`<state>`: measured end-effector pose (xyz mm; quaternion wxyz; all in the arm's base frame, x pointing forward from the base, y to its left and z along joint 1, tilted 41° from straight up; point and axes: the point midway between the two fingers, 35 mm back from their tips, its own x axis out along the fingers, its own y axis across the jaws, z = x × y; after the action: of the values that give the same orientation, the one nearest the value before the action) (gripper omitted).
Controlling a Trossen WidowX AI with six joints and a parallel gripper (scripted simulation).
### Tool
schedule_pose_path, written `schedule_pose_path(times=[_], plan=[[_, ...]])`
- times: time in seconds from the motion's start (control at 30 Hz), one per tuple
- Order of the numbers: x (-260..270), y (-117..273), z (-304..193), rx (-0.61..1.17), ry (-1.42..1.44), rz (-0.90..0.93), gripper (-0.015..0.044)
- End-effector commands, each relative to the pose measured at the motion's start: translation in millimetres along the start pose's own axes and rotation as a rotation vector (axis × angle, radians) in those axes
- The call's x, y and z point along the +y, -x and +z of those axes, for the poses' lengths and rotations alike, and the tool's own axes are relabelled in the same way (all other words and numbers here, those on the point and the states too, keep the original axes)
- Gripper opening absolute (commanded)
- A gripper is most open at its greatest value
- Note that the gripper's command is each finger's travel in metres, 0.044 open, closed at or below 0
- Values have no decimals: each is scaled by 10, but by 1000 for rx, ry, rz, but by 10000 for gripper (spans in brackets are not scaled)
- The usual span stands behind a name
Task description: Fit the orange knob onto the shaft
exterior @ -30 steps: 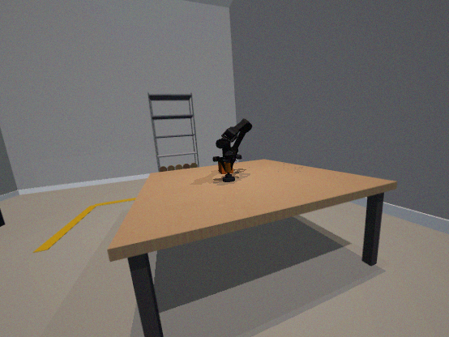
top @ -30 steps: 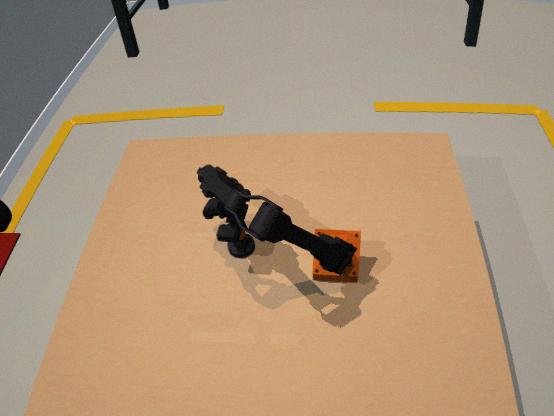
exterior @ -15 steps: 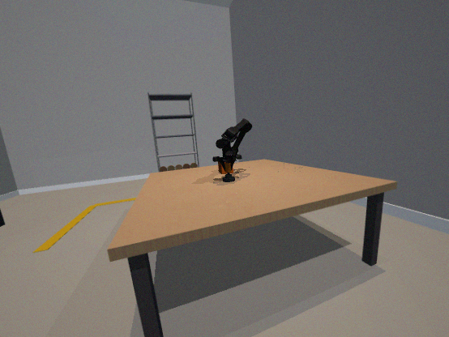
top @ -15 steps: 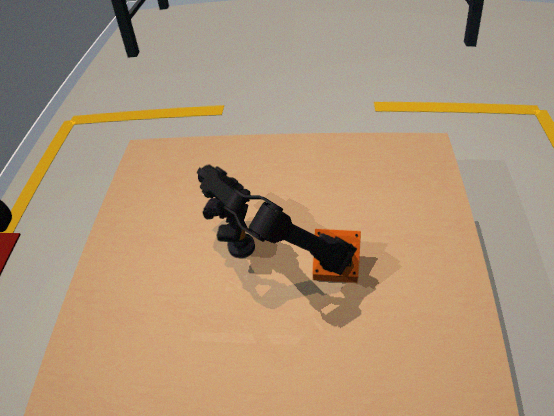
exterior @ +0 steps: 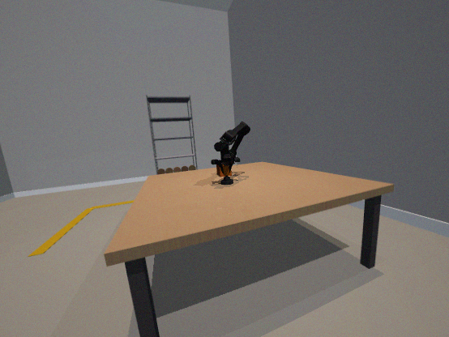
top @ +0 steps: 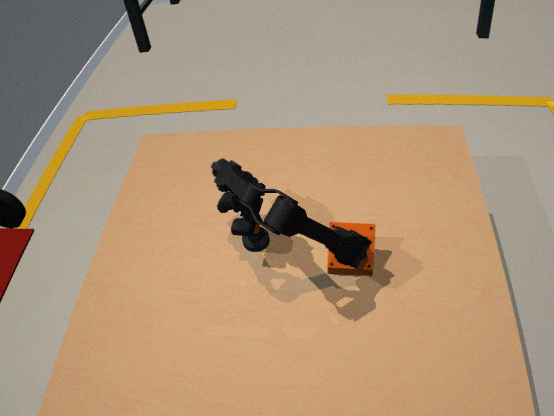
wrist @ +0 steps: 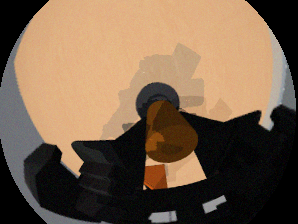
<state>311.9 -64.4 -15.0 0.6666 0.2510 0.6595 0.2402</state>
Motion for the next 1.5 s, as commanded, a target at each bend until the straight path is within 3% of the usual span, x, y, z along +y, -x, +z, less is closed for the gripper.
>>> schedule_pose_path(times=[0.0,1.47], plan=[[-1,-5,-3,1,49,0,0],[9,-76,-8,1,-38,1,0]])
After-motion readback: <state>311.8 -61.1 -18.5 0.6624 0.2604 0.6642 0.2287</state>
